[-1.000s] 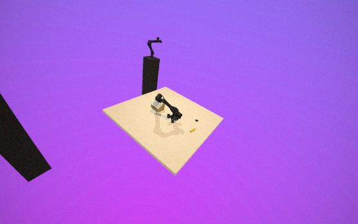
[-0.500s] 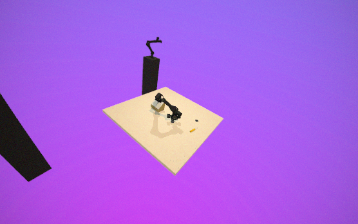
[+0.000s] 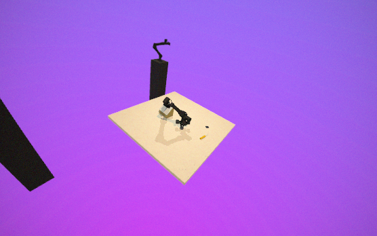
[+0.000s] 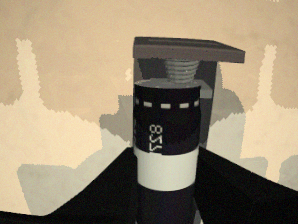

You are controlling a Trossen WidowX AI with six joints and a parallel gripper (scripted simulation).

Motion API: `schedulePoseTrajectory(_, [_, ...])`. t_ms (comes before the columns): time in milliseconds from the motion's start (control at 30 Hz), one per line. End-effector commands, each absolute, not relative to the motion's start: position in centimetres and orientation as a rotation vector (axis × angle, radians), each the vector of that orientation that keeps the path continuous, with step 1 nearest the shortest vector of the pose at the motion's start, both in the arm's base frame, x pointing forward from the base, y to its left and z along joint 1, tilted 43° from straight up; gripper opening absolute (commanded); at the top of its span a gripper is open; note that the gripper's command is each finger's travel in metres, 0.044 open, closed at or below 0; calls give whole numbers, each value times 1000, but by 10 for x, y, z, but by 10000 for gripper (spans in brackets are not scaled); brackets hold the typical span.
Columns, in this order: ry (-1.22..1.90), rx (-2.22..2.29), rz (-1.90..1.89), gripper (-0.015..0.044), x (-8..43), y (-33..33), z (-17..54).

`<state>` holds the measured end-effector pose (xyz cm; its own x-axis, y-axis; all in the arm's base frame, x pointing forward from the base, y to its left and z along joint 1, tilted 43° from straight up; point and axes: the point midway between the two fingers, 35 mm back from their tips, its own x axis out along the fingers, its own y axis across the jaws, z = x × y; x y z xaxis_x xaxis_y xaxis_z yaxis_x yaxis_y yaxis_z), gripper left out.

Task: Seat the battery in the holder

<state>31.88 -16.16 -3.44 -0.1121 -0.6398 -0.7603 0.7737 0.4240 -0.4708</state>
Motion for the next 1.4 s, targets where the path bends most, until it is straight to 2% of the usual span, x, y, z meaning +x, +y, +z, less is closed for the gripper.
schedulePoseTrajectory(0, [1146,135,-1216,81,319,-166,-34])
schedulePoseTrajectory(1367, [993,42,-1193,81,308,-159,-41])
